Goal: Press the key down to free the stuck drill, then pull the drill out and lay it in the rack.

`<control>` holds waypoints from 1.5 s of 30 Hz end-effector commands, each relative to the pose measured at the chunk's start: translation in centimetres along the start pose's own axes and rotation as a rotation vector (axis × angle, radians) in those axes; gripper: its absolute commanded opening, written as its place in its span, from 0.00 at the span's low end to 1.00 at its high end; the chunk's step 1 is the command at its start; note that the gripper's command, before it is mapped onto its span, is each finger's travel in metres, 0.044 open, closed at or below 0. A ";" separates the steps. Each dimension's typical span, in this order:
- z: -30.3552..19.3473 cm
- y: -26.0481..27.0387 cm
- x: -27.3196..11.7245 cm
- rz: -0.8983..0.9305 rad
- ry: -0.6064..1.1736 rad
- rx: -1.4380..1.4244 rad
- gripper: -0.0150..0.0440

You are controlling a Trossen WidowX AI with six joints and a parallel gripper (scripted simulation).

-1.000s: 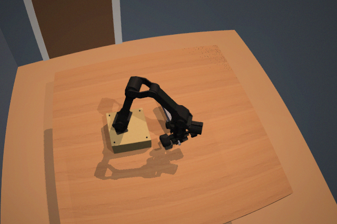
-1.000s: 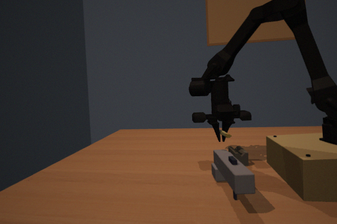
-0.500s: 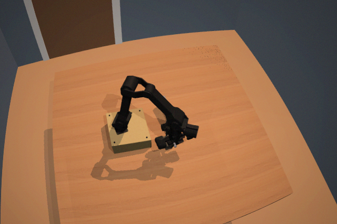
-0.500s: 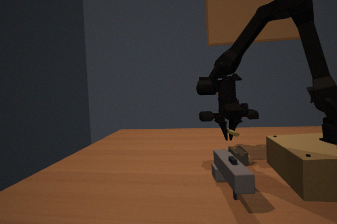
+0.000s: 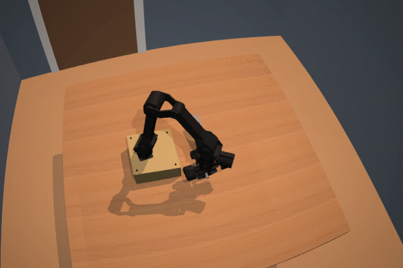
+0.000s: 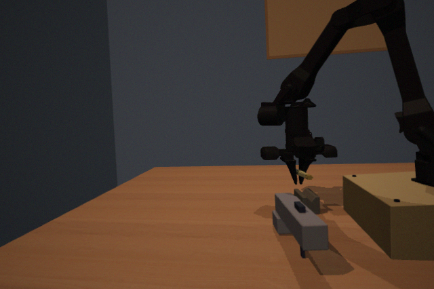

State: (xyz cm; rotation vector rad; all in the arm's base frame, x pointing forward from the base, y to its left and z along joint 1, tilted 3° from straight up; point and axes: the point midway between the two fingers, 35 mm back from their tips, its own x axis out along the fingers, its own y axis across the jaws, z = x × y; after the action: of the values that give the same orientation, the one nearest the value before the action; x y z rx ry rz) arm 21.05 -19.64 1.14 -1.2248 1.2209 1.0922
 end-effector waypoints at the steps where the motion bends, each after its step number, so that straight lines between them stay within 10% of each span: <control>1: 0.2 0.2 0.8 0.003 -0.008 -0.005 0.25; 45: 0.6 0.4 4.9 0.003 -0.009 -0.005 0.25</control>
State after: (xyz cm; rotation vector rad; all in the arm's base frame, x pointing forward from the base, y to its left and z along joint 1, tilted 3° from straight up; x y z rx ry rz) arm 21.02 -19.64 -3.15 -1.2288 1.2227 1.0898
